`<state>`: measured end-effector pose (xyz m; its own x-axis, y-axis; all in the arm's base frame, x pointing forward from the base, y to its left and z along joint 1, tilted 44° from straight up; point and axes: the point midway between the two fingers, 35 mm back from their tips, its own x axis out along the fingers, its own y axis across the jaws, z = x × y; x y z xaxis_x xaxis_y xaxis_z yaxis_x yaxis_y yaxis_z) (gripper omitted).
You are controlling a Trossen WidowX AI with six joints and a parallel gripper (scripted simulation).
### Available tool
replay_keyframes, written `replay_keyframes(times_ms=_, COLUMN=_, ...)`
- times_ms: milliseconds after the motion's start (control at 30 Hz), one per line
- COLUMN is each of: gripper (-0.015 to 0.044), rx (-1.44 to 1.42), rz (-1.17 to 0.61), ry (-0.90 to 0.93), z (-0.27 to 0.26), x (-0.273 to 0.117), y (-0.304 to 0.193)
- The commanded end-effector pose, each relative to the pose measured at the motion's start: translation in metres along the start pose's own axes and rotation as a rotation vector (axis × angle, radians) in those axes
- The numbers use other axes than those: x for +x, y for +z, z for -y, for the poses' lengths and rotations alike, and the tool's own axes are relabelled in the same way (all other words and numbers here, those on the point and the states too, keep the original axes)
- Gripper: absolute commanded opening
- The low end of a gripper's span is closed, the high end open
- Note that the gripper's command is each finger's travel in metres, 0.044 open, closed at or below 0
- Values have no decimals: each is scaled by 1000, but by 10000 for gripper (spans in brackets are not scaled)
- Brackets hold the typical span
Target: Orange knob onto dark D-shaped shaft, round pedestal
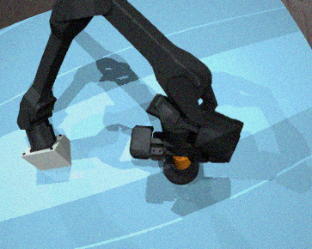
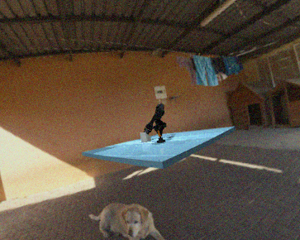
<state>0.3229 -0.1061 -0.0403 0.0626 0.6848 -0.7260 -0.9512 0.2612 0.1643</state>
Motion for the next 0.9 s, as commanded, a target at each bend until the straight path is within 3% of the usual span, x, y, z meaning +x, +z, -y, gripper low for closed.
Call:
replay_keyframes(times_ms=0, gripper=0, rx=-2, rz=3, ry=-2, z=0, x=1, y=0)
replay_keyframes(times_ms=867, gripper=0, rx=-94, rz=3, ry=-2, z=-6, x=-3, y=2)
